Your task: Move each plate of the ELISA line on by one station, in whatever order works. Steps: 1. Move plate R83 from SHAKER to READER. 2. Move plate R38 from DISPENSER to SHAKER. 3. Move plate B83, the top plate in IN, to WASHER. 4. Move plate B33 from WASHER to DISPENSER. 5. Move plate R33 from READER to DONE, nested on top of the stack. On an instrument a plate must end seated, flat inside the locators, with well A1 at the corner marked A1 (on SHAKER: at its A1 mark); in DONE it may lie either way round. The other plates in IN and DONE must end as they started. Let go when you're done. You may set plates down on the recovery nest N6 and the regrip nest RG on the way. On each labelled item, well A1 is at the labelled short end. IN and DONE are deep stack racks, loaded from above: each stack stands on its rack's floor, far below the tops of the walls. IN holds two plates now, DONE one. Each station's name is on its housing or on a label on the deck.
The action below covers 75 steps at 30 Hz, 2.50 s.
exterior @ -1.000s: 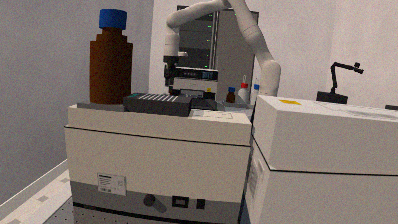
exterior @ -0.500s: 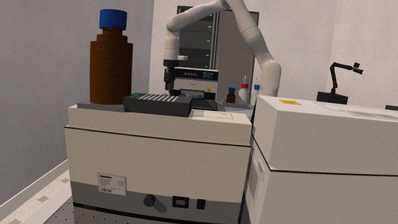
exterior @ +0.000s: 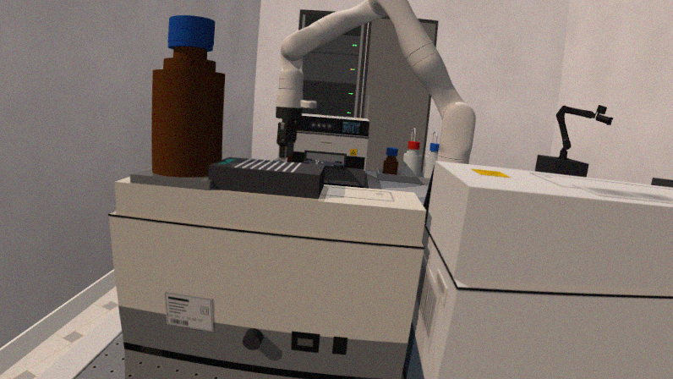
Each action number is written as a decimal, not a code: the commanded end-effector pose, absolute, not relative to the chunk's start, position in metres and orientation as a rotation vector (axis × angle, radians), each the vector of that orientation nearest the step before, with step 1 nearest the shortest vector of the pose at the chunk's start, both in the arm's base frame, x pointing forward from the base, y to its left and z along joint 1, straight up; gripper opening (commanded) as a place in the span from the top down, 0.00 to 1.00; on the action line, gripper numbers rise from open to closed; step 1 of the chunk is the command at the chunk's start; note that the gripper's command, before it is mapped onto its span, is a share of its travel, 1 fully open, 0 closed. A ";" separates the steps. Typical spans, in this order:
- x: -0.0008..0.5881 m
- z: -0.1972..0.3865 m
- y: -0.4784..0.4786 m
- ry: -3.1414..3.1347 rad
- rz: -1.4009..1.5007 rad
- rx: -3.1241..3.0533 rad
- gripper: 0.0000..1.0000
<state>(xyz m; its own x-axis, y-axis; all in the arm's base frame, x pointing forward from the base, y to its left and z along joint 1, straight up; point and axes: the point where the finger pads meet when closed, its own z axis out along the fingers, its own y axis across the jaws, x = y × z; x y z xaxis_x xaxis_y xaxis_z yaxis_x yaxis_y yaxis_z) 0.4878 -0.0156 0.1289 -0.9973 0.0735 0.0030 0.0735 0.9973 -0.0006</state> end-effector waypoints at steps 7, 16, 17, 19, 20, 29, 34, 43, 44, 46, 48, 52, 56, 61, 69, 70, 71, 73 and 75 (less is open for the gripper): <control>0.487 0.114 -0.015 -3.135 0.006 -0.123 0.00; 0.487 0.105 -0.015 -3.135 0.005 -0.123 0.00; 0.487 0.104 -0.015 -3.135 0.005 -0.123 0.00; 0.487 0.101 -0.015 -3.135 0.006 -0.122 0.00; 0.487 0.100 -0.015 -3.135 0.006 -0.123 0.00; 0.487 0.090 -0.015 -3.135 0.004 -0.124 0.00; 0.487 0.084 -0.015 -3.135 0.005 -0.122 0.00; 0.487 0.073 -0.015 -3.135 0.005 -0.122 0.00; 0.487 0.073 -0.015 -3.135 0.005 -0.122 0.00; 0.487 0.071 -0.015 -3.135 0.003 -0.124 0.00; 0.487 0.068 -0.015 -3.135 0.006 -0.122 0.00; 0.487 0.063 -0.015 -3.135 0.004 -0.123 0.00; 0.486 0.063 -0.014 -3.133 0.001 -0.124 0.00; 0.487 0.064 -0.015 -3.135 0.001 -0.124 0.00; 0.487 0.064 -0.015 -3.135 0.001 -0.123 0.00; 0.487 0.065 -0.015 -3.135 0.000 -0.117 0.00; 0.487 0.065 -0.015 -3.135 0.000 -0.117 0.00; 0.487 0.065 -0.015 -3.135 0.000 -0.117 0.00; 0.487 0.060 -0.016 -3.136 0.005 -0.124 0.00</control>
<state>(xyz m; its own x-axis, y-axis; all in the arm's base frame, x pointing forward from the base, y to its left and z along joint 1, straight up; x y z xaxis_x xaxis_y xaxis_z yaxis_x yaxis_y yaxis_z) 0.4873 -0.0151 0.0639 -0.9973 0.0739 0.0047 0.0739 0.9973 0.0002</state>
